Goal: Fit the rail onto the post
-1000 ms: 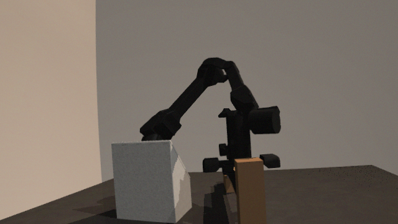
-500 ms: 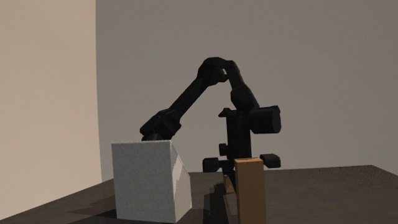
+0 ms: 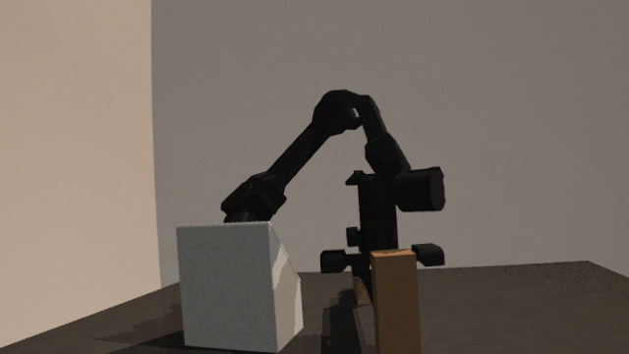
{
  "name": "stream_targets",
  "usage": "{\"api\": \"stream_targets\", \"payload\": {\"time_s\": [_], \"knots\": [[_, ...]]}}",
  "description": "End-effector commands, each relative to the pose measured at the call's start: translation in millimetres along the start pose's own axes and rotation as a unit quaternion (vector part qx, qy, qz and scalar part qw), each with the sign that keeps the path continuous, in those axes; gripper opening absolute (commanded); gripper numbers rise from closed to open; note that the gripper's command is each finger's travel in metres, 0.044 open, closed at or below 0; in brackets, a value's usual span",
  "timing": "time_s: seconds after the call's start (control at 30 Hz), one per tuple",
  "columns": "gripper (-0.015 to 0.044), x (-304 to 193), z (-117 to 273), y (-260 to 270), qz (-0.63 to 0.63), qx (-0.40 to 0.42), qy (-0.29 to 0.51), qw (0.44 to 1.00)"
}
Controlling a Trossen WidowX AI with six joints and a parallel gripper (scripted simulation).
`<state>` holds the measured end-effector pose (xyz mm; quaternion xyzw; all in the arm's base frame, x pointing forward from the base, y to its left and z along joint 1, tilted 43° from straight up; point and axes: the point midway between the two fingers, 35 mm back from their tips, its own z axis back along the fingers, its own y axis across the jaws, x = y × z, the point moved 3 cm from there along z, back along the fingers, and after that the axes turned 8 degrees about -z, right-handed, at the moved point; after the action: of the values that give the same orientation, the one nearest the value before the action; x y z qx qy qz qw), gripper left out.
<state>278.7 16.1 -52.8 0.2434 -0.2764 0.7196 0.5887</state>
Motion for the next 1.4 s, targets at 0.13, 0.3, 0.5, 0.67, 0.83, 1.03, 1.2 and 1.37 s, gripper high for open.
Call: {"api": "stream_targets", "payload": {"time_s": [0.13, 0.3, 0.5, 0.67, 0.83, 1.03, 1.2, 1.37], "knots": [[0.0000, -4.8, 0.1, -0.3, -0.001, -0.001, 0.001, 1.000], [0.0000, -6.3, 0.4, -0.5, -0.001, -0.001, 0.002, 1.000], [0.0053, -3.9, -0.2, -0.5, 0.000, 0.000, 0.000, 1.000], [0.0184, -3.9, -0.2, -0.5, 0.000, 0.000, 0.000, 1.000], [0.0315, -3.9, -0.2, -0.5, 0.000, 0.000, 0.000, 1.000], [0.0440, -3.9, -0.2, -0.5, 0.000, 0.000, 0.000, 1.000], [0.0440, -3.9, -0.2, -0.5, 0.000, 0.000, 0.000, 1.000], [0.0440, 20.9, 25.1, 2.6, -0.001, -0.001, 0.001, 1.000]]}}
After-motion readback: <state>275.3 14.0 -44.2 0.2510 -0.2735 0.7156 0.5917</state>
